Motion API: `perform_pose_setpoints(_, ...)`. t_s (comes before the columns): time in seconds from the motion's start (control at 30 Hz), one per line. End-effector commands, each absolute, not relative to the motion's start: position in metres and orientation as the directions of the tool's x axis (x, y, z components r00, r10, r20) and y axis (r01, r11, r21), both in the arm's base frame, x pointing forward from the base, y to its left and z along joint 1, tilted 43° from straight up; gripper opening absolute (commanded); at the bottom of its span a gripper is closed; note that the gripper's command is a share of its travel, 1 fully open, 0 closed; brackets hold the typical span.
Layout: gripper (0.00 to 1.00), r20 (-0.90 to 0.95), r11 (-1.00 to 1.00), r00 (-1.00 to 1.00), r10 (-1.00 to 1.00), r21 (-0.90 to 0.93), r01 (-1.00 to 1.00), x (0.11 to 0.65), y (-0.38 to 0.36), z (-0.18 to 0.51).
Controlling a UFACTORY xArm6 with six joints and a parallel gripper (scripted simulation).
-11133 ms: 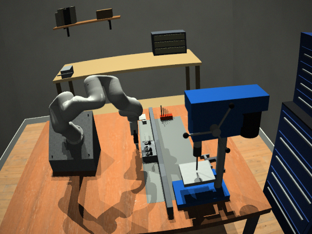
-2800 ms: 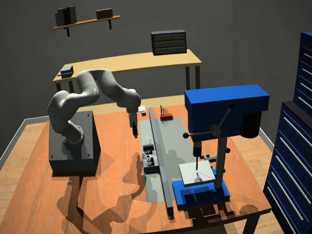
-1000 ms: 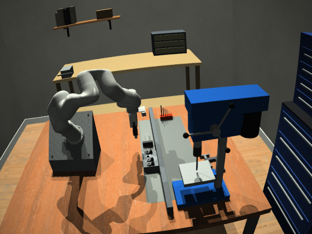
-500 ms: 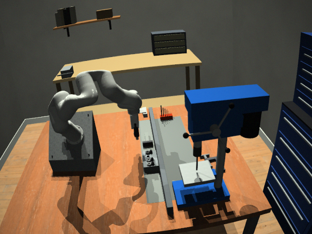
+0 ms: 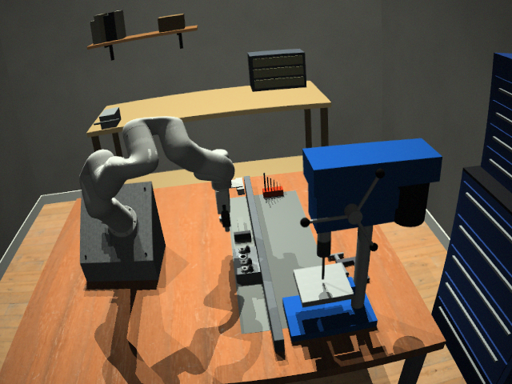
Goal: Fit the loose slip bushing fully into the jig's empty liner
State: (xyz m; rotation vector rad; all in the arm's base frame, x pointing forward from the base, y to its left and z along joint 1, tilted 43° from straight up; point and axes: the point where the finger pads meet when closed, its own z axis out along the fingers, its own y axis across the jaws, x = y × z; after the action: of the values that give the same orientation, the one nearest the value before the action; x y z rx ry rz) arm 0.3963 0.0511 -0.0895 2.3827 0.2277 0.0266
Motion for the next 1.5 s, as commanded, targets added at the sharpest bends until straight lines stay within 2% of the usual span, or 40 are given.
perform_pose_setpoints(0.0, 0.26, -0.042, -0.719, 0.984, 0.173, 0.678, 0.155, 0.400, 0.049, -0.085)
perform_pose_setpoints(1.47, 0.26, -0.042, -0.719, 0.984, 0.173, 0.678, 0.155, 0.430, 0.014, -0.046)
